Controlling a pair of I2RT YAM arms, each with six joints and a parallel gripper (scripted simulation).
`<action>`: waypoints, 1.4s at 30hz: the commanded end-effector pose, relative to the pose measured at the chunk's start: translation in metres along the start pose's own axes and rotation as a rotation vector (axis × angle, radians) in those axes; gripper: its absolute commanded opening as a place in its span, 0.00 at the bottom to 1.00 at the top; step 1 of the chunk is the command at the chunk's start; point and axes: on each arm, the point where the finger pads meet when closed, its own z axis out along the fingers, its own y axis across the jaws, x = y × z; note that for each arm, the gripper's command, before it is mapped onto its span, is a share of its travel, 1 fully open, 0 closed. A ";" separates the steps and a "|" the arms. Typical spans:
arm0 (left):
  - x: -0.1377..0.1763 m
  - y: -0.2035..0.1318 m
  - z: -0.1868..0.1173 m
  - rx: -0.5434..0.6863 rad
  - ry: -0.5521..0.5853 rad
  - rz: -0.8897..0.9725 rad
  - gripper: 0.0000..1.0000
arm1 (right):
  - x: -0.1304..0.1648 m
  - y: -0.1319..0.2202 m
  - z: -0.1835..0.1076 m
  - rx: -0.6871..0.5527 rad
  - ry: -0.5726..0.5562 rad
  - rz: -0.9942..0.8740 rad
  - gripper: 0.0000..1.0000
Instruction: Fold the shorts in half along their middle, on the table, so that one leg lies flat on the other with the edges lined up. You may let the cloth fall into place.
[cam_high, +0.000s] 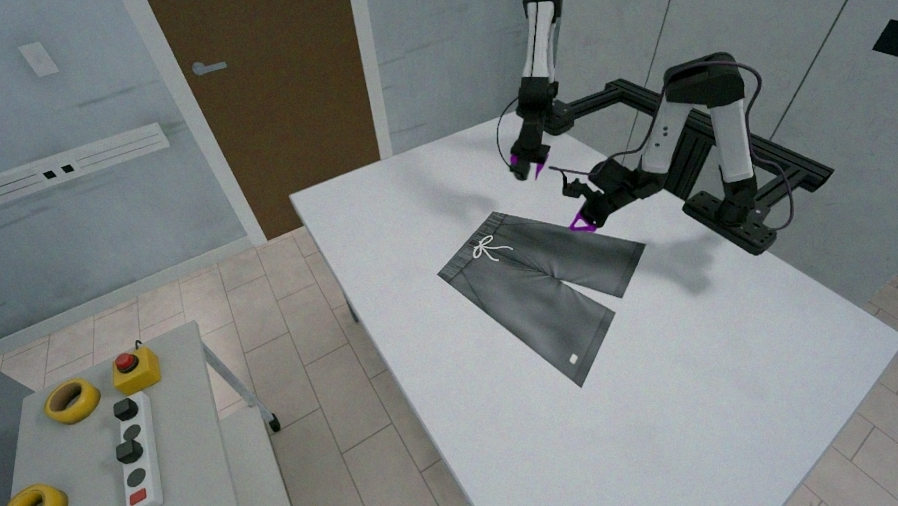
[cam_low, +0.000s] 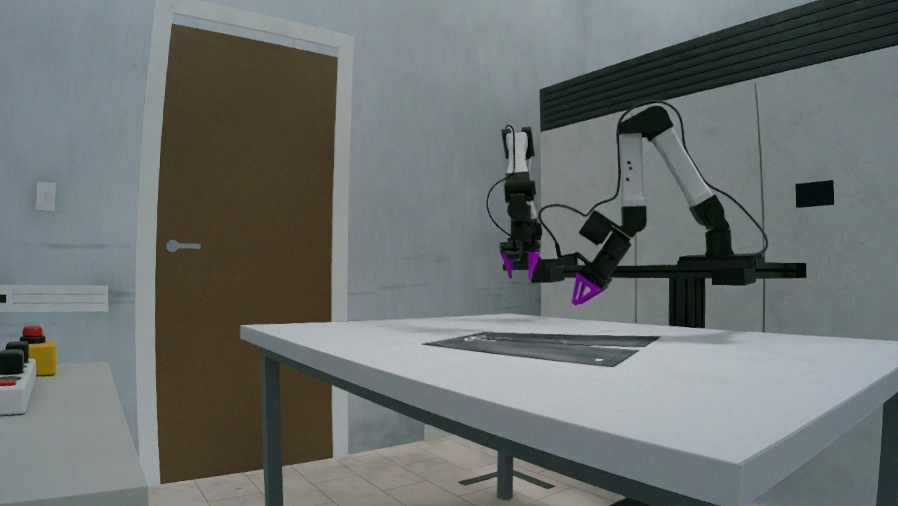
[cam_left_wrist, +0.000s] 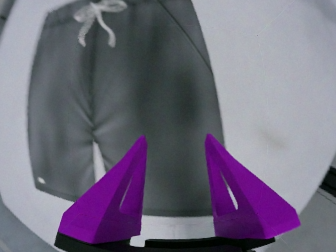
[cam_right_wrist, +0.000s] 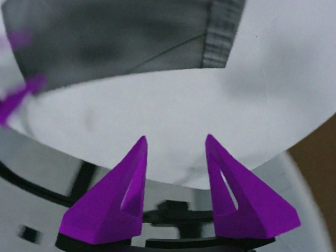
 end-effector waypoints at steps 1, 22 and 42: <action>-0.007 -0.002 -0.003 -0.018 0.074 -0.092 0.56 | -0.023 0.005 -0.004 -0.014 -0.087 0.277 0.56; 0.068 -0.071 -0.047 -0.082 0.499 -0.199 0.56 | -0.022 -0.016 0.056 -0.044 -0.040 1.245 0.56; 0.086 -0.086 -0.069 -0.128 0.582 -0.168 0.56 | -0.033 -0.024 0.057 -0.077 -0.054 1.525 0.56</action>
